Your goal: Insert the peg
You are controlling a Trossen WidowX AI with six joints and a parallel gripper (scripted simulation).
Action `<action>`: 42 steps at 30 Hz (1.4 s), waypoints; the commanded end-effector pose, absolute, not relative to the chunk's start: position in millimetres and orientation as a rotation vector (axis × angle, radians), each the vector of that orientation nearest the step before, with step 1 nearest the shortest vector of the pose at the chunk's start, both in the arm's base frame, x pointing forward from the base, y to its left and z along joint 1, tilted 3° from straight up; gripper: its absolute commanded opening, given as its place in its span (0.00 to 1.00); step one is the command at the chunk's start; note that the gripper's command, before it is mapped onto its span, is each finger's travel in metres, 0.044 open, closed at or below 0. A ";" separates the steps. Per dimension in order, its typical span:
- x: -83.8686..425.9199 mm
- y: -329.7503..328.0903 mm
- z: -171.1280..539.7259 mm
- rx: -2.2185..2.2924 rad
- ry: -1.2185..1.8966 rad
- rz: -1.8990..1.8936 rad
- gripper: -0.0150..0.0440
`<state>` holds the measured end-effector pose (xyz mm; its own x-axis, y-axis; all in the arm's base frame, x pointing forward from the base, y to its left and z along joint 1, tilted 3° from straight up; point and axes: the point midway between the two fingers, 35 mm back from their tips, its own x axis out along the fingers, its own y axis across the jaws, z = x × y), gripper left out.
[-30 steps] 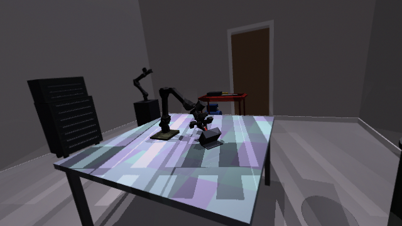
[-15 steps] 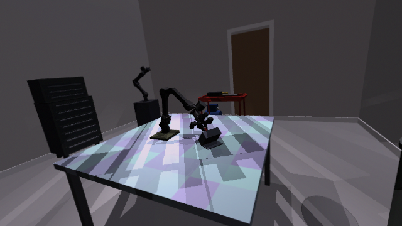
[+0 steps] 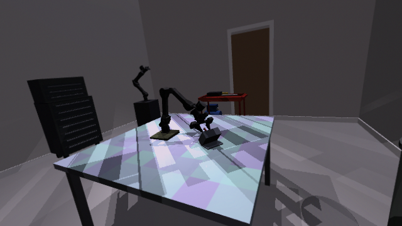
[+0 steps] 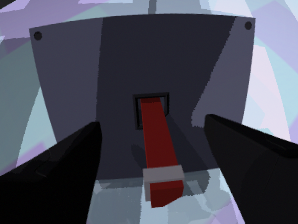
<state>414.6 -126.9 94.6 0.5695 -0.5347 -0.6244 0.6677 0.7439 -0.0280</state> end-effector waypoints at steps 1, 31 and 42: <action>414.1 -126.5 94.9 0.220 0.655 -0.713 0.88; 393.1 -100.1 126.2 0.222 0.664 -0.708 1.00; 383.9 -89.9 138.4 0.222 0.667 -0.706 1.00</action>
